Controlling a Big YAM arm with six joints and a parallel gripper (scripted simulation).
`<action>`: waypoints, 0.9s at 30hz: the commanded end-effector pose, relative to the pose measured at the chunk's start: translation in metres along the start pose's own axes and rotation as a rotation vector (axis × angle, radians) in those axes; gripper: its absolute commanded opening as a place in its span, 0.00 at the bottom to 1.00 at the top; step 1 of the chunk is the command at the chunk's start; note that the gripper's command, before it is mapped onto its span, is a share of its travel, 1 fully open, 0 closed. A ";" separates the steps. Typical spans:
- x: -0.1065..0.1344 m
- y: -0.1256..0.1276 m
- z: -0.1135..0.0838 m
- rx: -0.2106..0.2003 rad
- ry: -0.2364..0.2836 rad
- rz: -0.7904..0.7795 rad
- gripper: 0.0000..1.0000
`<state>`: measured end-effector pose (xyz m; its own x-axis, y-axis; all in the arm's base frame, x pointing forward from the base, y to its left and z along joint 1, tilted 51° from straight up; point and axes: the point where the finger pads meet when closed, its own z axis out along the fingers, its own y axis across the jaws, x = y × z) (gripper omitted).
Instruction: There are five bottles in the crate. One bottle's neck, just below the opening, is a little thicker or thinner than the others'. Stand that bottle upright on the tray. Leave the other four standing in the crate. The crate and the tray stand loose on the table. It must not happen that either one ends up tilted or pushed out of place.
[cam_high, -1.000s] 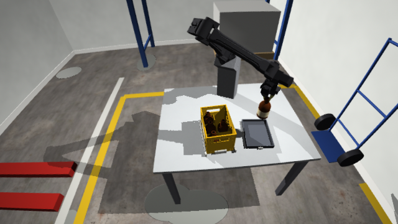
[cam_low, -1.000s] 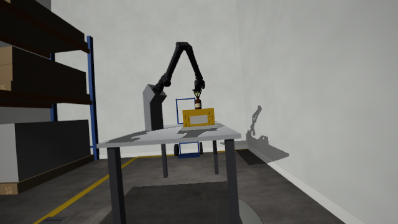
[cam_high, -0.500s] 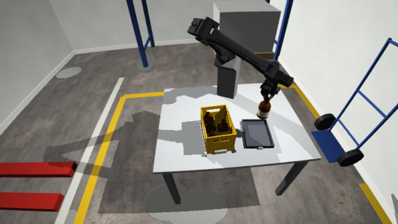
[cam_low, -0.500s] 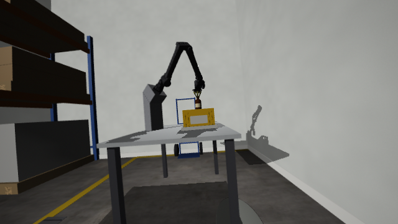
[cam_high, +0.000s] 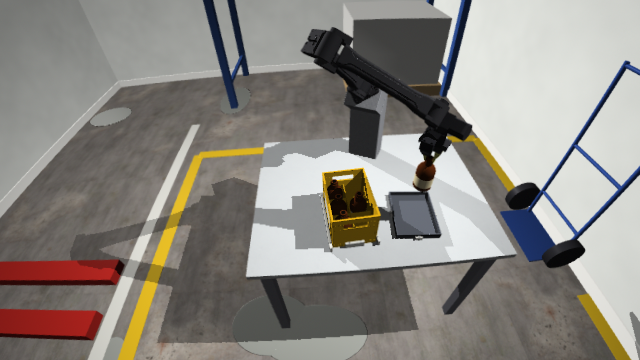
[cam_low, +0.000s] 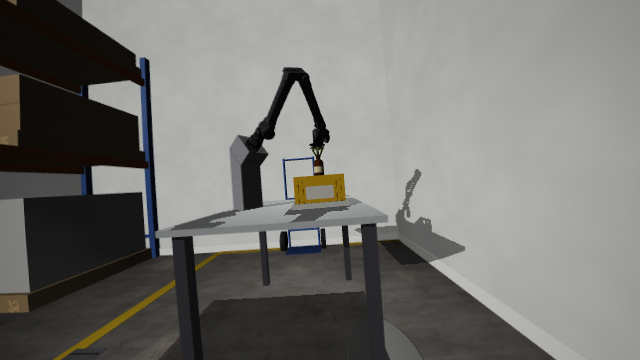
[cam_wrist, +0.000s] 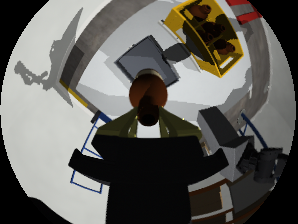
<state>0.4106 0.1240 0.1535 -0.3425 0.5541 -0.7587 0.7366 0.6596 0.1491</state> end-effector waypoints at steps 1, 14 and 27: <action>-0.001 0.023 -0.013 -0.050 -0.003 0.002 0.00; 0.002 0.002 0.014 0.001 0.001 -0.007 0.00; 0.000 0.003 0.032 -0.005 -0.001 -0.001 0.00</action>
<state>0.4267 0.1137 0.1361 -0.3391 0.5567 -0.7583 0.7354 0.6596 0.1553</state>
